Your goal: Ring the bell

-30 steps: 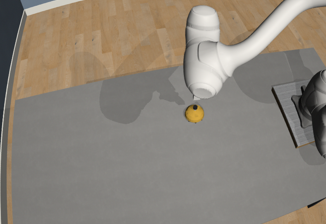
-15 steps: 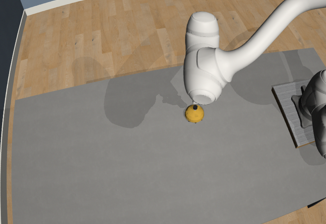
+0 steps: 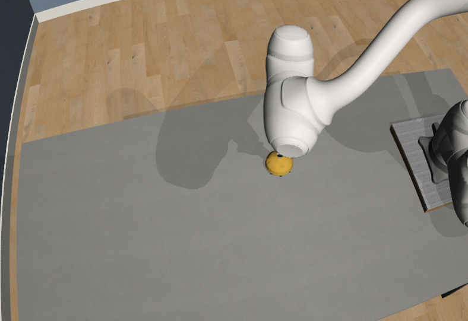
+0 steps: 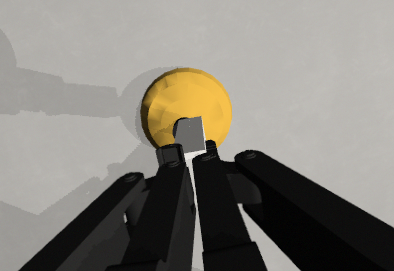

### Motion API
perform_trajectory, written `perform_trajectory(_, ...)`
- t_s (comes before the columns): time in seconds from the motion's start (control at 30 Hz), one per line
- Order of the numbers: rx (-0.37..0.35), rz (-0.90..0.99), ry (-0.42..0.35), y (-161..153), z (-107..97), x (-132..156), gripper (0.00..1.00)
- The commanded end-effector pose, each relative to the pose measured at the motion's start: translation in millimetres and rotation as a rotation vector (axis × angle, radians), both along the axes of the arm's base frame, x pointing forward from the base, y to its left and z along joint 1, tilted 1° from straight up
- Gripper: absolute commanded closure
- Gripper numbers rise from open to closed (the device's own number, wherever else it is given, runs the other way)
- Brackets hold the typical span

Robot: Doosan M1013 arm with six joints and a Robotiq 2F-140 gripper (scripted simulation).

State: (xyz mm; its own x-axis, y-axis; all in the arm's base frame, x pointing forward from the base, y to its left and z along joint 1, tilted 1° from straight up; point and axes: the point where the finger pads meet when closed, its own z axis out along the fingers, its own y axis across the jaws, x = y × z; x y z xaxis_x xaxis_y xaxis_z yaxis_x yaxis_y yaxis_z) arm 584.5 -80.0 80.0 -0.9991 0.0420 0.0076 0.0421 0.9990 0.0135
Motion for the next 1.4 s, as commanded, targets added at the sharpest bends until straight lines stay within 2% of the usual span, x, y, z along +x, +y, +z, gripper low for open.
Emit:
perform_trajectory(0.0, 0.0, 0.0, 0.0, 0.2, -1.3, 0.0, 1.0)
perform_trajectory(0.37, 0.0, 0.0, 0.0, 1.0, -7.0, 0.1, 1.0)
perform_trajectory(1.37, 0.0, 0.0, 0.0, 1.0, -7.3, 0.1, 1.0)
